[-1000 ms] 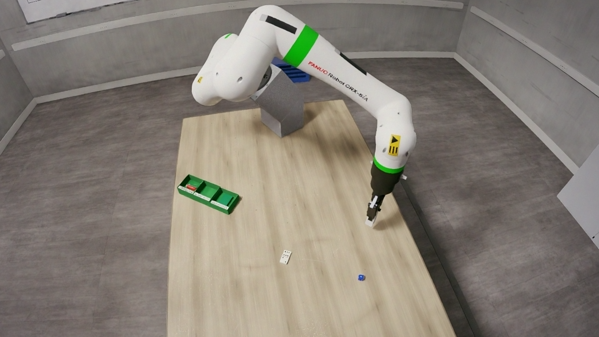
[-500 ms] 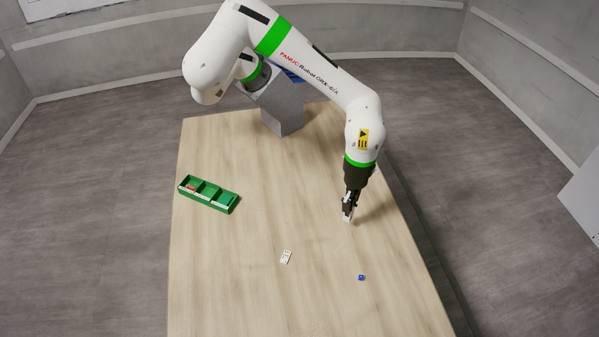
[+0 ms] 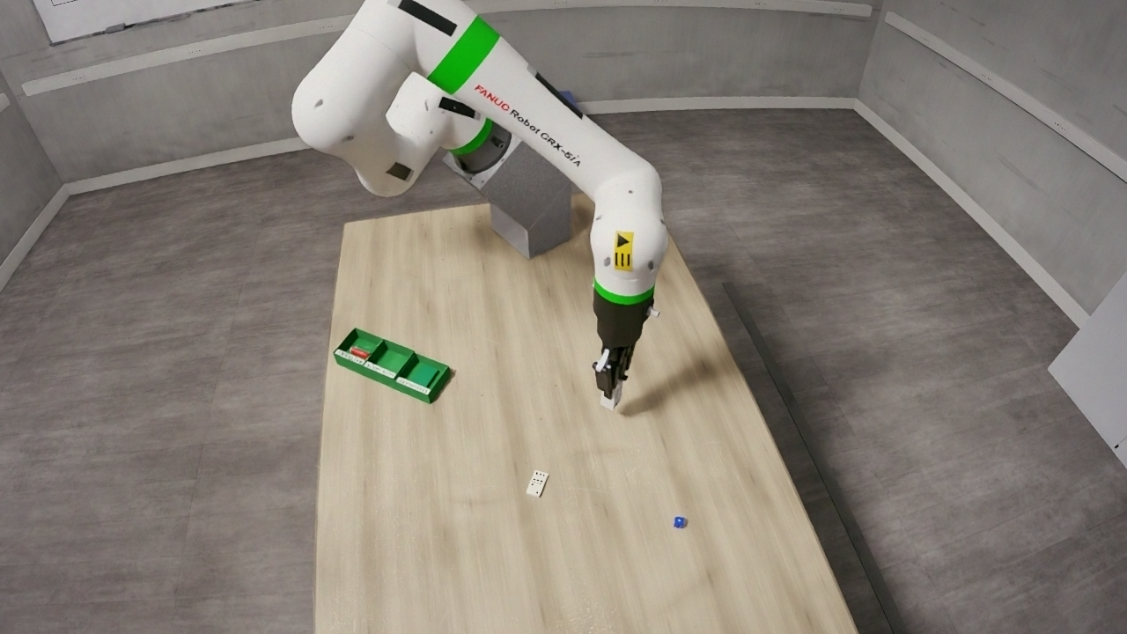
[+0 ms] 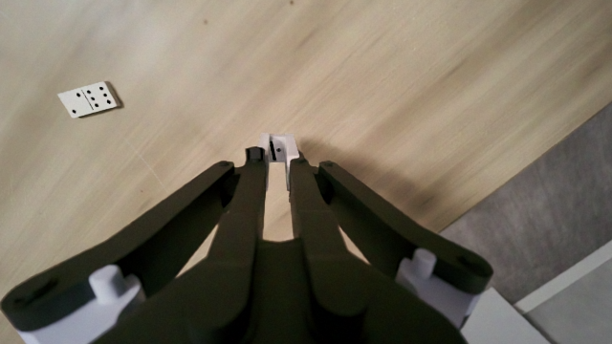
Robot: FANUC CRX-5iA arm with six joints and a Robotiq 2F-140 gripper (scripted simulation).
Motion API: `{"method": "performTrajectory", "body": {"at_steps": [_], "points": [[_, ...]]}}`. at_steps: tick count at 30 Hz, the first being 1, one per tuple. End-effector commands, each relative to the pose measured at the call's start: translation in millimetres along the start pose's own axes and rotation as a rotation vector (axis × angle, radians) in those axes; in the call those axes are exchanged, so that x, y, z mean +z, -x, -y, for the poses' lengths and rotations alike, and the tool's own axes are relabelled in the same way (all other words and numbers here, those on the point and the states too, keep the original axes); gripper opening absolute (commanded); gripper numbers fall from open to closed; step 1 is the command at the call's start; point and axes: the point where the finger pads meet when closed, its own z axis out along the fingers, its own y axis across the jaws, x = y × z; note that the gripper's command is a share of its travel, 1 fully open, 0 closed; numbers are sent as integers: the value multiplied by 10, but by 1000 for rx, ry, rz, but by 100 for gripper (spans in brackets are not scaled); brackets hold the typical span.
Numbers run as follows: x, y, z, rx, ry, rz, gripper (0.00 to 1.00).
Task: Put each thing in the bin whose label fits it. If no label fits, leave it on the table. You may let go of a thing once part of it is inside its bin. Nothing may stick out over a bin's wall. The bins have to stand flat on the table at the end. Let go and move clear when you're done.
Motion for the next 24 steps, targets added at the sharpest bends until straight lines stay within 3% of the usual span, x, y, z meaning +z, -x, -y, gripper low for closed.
{"method": "performTrajectory", "body": {"at_steps": [1, 24], "points": [[-10, -162, 66, 1, -2, 5, 15], [-5, -1350, 485, 1, -2, 5, 15]]}}
